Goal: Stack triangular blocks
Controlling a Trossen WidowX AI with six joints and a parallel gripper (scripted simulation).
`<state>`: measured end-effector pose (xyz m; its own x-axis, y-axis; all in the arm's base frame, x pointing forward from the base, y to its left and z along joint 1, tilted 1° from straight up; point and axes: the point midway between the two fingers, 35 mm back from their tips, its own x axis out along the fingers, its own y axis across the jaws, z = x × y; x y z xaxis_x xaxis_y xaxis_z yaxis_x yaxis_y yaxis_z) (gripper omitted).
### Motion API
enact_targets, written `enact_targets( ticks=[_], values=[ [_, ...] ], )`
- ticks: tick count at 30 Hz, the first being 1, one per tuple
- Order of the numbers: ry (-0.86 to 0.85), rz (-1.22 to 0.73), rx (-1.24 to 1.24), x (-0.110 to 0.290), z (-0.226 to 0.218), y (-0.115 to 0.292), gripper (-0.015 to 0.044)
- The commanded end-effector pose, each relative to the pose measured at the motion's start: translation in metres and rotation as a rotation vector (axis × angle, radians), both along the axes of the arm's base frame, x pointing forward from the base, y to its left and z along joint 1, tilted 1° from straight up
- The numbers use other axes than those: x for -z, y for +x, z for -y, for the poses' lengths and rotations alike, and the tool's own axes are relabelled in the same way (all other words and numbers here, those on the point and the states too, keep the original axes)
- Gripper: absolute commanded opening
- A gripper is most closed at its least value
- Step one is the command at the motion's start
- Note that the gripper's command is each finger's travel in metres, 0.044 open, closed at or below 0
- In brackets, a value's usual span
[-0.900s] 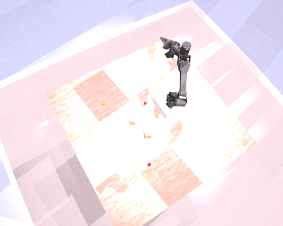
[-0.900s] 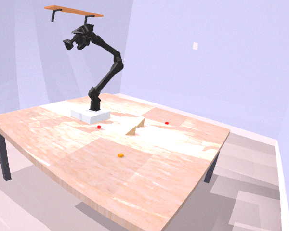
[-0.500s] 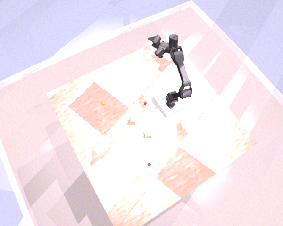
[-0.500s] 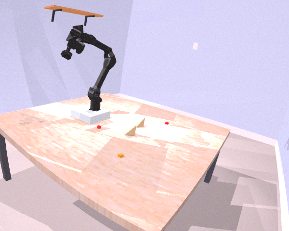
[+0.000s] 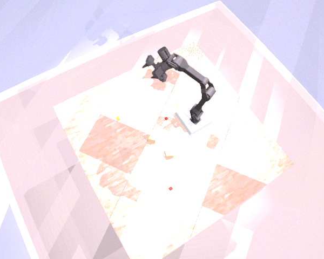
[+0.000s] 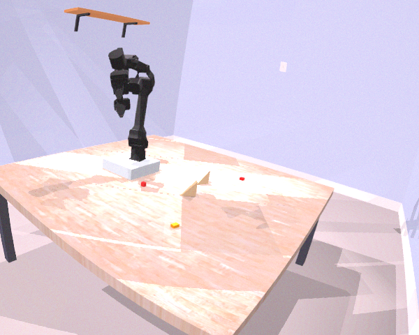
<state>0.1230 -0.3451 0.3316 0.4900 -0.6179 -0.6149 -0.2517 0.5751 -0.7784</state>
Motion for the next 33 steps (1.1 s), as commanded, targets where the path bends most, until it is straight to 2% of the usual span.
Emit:
enact_targets(
  ticks=[1,8,12,17,22,28,33],
  values=[
    [0.166,-0.016,-0.028,0.029,-0.008,0.049,0.0440],
    [0.405,-0.173,-0.068,0.089,-0.049,0.131,0.0440],
    [0.478,-0.259,-0.068,0.112,-0.073,0.159,0.0440],
    [0.578,-0.448,-0.019,0.157,-0.124,0.207,0.0440],
    [0.575,-0.646,0.039,0.197,-0.184,0.238,0.0440],
    [0.449,-0.858,0.102,0.239,-0.259,0.258,0.0440],
    [0.435,-0.871,0.106,0.242,-0.265,0.258,0.0440]
  ],
)
